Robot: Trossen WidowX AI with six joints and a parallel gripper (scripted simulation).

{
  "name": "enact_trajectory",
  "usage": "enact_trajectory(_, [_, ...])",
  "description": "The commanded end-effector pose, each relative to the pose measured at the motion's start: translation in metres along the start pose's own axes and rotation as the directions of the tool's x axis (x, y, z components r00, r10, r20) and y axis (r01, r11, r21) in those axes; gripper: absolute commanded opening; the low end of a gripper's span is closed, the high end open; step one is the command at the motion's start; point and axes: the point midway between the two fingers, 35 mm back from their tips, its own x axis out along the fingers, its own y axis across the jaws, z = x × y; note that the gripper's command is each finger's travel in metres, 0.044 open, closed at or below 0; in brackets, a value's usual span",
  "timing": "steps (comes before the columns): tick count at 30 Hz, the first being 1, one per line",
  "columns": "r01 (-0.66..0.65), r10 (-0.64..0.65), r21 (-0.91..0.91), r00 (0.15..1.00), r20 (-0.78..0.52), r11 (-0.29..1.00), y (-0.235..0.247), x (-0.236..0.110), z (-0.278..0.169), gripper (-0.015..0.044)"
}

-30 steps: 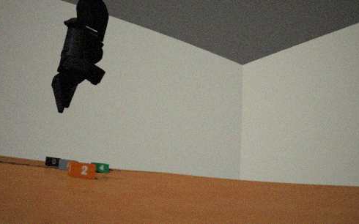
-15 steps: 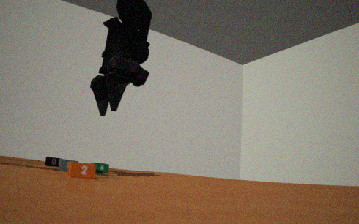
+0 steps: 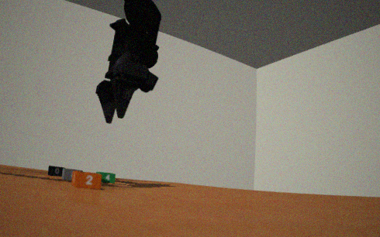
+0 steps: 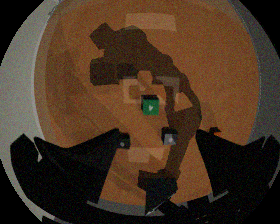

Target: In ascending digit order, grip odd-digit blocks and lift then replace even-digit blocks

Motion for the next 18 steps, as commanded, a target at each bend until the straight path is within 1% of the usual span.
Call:
enact_trajectory(1, [0.004, -0.004, -0.009, 1.000, -0.005, 1.000, 0.009, 0.001, -0.009, 0.0400])
enact_trajectory(5, [-0.003, 0.003, -0.012, 1.000, -0.007, 1.000, 0.049, -0.001, -0.065, 0.0400])
enact_trajectory(8, [0.002, -0.002, -0.012, 1.000, -0.009, 1.000, 0.065, 0.002, -0.100, 0.0400])
enact_trajectory(15, [0.002, -0.002, -0.011, 1.000, -0.009, 1.000, 0.066, 0.002, -0.103, 0.0400])
enact_trajectory(16, [0.002, -0.002, -0.011, 1.000, -0.009, 1.000, 0.066, 0.005, -0.102, 0.0400])
enact_trajectory(18, [0.002, -0.002, -0.011, 1.000, -0.009, 1.000, 0.067, 0.026, -0.101, 0.0400])
